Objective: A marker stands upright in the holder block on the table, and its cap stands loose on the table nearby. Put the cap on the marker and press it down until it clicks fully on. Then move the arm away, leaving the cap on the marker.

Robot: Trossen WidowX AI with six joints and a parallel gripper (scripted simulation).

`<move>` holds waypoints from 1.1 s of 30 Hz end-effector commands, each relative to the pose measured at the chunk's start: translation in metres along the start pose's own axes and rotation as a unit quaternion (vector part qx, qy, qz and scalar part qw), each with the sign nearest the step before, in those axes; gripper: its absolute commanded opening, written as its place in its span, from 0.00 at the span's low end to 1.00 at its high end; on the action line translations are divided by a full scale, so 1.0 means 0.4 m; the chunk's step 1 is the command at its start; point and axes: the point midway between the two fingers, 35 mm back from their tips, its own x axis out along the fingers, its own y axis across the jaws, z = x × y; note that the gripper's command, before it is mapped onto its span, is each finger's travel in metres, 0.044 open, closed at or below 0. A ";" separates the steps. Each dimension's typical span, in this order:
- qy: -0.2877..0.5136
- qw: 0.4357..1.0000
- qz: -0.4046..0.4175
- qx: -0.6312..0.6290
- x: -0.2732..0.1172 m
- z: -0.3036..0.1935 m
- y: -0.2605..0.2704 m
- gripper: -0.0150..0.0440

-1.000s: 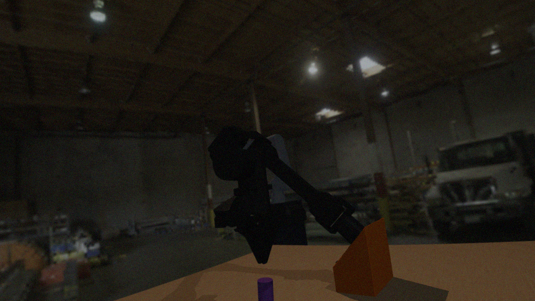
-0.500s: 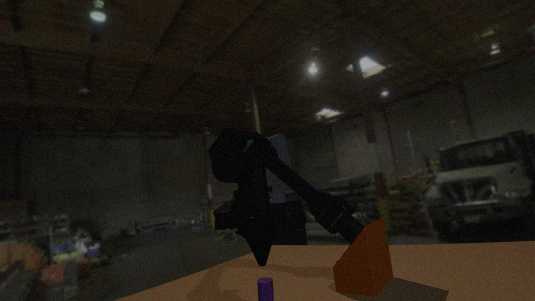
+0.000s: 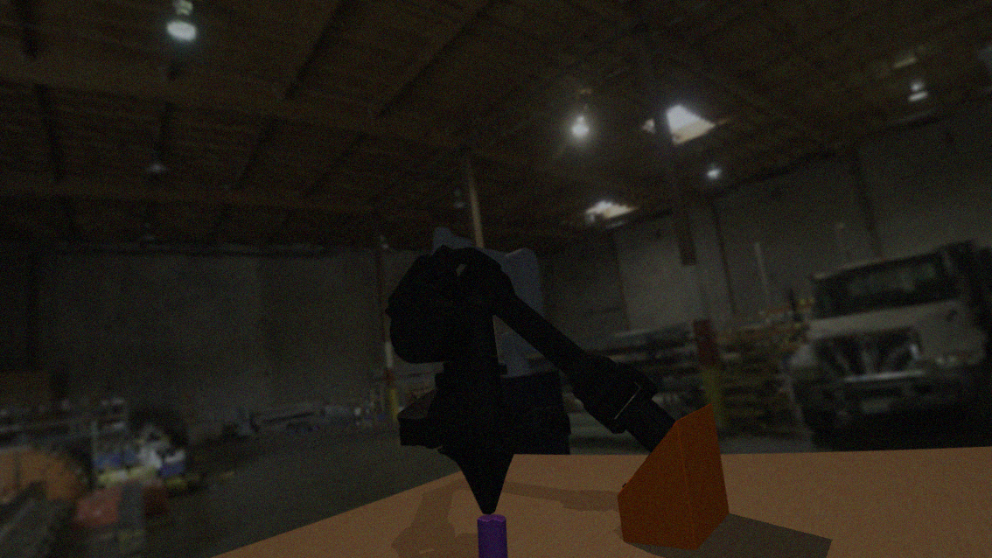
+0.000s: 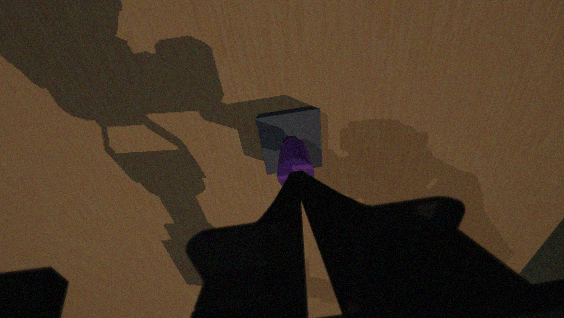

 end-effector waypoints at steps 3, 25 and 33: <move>0.003 1.000 -0.003 -0.004 0.025 -0.006 0.000 0.25; -0.003 1.000 0.000 -0.001 -0.196 0.005 0.003 0.25; -0.003 1.000 0.000 -0.001 -0.196 0.005 0.003 0.52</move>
